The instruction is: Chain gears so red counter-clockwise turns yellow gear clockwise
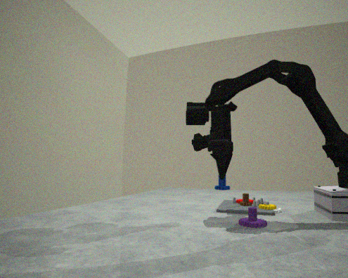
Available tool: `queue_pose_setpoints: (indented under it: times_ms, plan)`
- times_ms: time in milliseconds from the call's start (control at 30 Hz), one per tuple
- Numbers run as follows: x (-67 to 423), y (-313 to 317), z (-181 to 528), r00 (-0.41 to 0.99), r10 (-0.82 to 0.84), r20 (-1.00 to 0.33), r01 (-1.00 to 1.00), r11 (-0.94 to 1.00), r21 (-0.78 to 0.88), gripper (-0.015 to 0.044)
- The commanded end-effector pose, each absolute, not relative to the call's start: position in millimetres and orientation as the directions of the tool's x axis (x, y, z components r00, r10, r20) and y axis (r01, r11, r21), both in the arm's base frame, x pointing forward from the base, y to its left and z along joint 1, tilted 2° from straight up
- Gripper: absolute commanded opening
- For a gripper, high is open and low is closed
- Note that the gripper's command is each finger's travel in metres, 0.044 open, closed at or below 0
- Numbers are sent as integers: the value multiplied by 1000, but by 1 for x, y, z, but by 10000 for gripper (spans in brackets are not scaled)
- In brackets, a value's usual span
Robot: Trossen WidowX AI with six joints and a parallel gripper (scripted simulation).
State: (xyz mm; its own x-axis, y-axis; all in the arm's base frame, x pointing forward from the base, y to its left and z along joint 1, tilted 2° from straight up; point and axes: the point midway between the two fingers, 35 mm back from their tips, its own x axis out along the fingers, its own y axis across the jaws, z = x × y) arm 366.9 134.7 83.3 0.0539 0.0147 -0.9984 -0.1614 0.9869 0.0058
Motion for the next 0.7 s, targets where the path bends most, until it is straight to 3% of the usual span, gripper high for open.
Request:
queue_pose_setpoints:
  times_ms: [0, 667]
  plan:
    - [367, 134, 94, 57, 12, -998, -160, 987, 3, 0]
    - [356, 131, 149, 59, 12, -998, -162, 987, 3, 0]
